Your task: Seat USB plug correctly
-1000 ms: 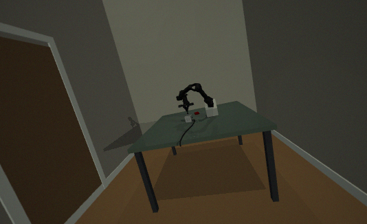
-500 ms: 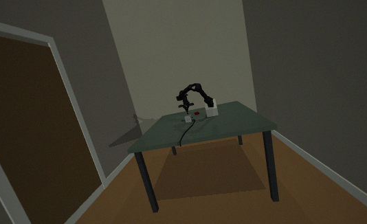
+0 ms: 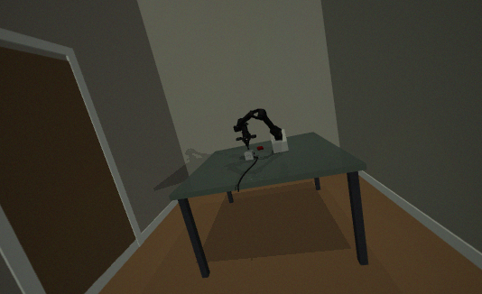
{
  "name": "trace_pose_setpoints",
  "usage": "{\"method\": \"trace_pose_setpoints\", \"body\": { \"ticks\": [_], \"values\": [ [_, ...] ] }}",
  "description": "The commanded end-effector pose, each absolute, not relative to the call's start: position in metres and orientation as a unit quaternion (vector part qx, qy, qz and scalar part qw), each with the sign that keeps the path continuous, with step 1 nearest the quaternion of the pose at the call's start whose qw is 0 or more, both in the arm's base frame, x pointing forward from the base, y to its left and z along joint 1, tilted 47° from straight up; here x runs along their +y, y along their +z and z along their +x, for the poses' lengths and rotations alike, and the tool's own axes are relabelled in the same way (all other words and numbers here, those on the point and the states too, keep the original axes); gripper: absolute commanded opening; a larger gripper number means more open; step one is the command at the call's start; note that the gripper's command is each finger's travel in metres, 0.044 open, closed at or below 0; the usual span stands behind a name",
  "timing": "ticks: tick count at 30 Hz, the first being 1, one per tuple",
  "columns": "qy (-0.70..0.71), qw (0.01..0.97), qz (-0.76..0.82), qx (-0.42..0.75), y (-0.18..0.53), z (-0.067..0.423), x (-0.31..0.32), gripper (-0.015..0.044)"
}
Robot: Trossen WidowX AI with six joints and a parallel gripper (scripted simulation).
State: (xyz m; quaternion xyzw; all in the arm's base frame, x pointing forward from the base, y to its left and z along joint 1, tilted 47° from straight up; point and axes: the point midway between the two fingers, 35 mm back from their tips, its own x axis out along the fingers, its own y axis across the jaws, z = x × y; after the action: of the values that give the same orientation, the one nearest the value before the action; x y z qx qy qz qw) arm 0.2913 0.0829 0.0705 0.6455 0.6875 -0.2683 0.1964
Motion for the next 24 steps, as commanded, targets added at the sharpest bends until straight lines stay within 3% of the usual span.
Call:
{"method": "trace_pose_setpoints", "body": {
  "ticks": [1, 24],
  "values": [
    [-0.269, 0.192, 0.646, 0.688, 0.0695, 0.2906, 0.0839, 0.0000],
    [-0.269, 0.192, 0.646, 0.688, 0.0676, 0.2903, 0.0859, 0.0000]
  ]
}}
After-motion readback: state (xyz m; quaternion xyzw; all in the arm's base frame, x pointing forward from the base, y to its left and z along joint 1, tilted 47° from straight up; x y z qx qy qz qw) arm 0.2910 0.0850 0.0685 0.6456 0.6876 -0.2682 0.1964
